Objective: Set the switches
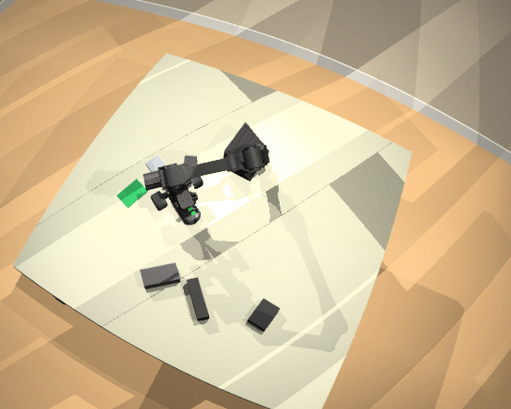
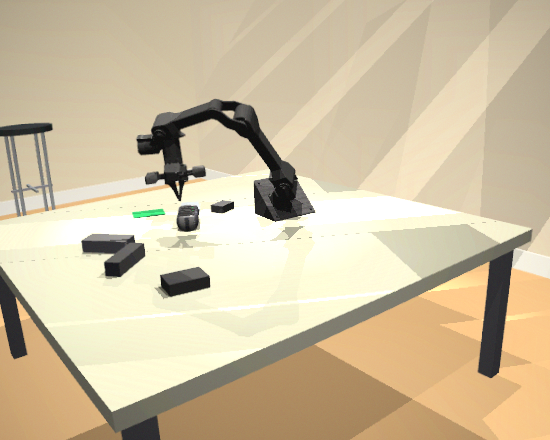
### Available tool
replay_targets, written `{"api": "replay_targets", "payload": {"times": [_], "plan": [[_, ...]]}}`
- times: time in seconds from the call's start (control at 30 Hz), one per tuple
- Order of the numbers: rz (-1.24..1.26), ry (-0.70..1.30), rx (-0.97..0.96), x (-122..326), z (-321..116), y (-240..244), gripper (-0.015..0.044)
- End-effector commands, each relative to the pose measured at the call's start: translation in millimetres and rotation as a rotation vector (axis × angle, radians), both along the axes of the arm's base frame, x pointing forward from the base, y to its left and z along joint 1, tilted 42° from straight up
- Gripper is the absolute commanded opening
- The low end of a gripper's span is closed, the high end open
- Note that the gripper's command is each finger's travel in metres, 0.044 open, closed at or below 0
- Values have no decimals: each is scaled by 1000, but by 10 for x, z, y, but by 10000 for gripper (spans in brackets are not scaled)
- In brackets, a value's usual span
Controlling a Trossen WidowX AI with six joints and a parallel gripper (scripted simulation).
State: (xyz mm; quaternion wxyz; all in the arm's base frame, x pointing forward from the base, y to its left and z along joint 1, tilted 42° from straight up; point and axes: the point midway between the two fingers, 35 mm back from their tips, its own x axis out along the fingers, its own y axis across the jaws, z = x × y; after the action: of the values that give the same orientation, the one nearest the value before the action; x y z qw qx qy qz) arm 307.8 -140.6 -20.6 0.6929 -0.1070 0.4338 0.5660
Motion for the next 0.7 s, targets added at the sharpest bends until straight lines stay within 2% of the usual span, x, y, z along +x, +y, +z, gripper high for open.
{"api": "replay_targets", "payload": {"times": [0.0,0.67], "plan": [[38,35,26,114,-107,10,0],[81,80,59,272,-385,155,0]]}}
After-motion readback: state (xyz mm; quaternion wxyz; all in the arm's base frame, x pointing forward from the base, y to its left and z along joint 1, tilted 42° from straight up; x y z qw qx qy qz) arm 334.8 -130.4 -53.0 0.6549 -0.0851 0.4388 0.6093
